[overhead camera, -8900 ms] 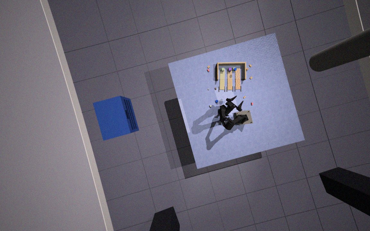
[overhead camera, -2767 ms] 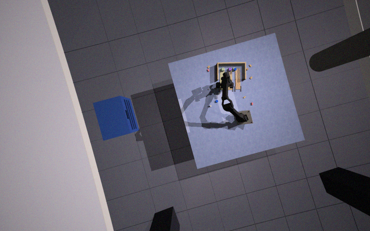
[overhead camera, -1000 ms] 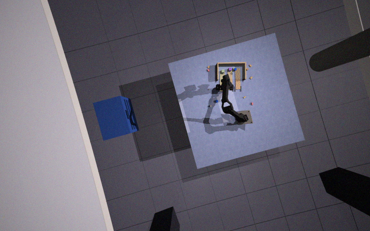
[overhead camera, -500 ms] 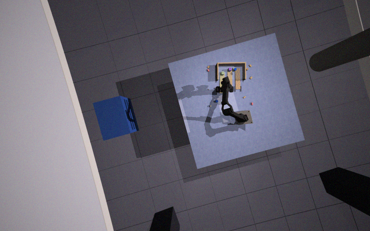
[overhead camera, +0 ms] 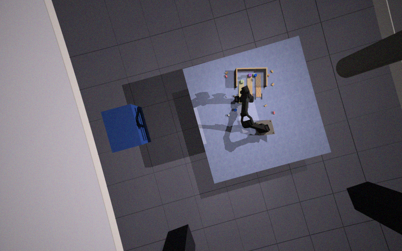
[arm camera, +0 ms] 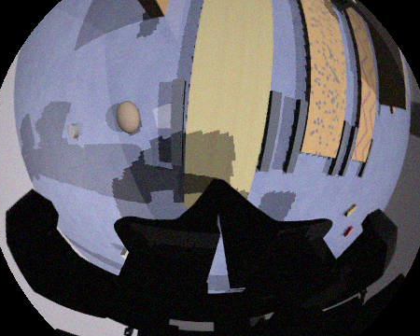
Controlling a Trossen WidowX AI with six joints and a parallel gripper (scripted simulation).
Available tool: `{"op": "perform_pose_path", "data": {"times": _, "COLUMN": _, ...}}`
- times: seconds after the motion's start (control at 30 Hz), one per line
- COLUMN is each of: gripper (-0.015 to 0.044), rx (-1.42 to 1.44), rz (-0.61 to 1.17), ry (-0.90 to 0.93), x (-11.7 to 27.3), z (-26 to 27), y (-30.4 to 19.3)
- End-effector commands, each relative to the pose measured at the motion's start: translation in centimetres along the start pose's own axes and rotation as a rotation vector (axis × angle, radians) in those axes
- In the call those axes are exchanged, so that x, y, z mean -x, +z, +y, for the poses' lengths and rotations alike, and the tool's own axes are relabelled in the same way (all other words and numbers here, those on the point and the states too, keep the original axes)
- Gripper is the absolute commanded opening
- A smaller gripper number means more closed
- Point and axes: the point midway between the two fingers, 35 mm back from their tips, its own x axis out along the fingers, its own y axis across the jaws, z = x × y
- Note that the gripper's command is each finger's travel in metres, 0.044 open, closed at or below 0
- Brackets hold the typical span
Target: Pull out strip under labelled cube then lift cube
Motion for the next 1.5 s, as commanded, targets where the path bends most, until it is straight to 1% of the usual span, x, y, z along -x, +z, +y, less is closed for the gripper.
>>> {"op": "perform_pose_path", "data": {"times": 0.0, "gripper": 0.0000, "rx": -0.004, "rz": 0.023, "ry": -0.008, "x": -0.6, "z": 0.0, "y": -1.3}}
{"op": "perform_pose_path", "data": {"times": 1.47, "gripper": 0.0000, "rx": -0.007, "rz": 0.026, "ry": -0.008, "x": -0.5, "z": -0.2, "y": -7.9}}
